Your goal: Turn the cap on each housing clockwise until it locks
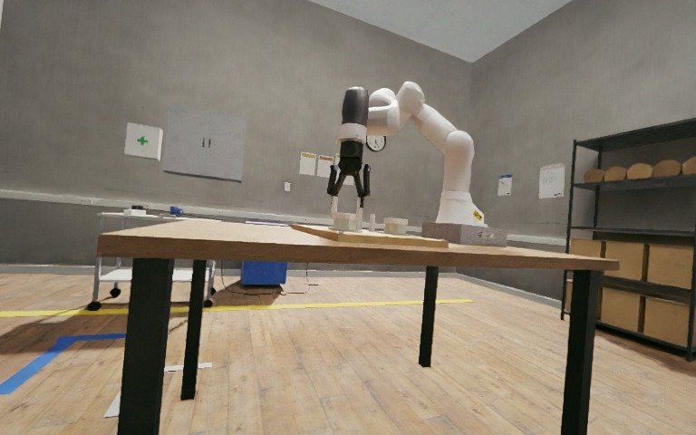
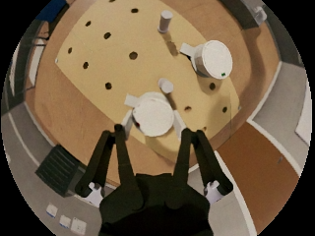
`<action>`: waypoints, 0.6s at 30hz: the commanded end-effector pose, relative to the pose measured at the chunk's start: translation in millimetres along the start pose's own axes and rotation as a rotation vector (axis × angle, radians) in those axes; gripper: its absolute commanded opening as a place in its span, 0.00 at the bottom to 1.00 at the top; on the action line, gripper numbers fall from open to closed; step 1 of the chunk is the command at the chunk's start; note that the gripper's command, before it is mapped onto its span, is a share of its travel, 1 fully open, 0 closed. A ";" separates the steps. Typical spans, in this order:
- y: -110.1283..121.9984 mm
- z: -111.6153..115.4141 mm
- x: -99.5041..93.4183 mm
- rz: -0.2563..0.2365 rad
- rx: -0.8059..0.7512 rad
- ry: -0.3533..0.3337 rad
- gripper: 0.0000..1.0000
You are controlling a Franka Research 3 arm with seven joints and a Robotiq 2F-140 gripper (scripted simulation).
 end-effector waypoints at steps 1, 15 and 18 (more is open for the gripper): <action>-5.7 -7.7 0.6 -0.003 -0.021 0.003 0.10; -20.9 -26.3 0.6 -0.003 -0.021 0.003 0.10; -24.6 -30.8 0.5 -0.003 -0.021 0.003 0.10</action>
Point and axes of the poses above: the point where the finger pads meet when closed, its own x axis out along the fingers, its own y axis across the jaws, z = x × y, the point moved 2 cm from there along -x, back along the fingers, and after that the axes turned 7 degrees about -x, right-handed, at the moved point
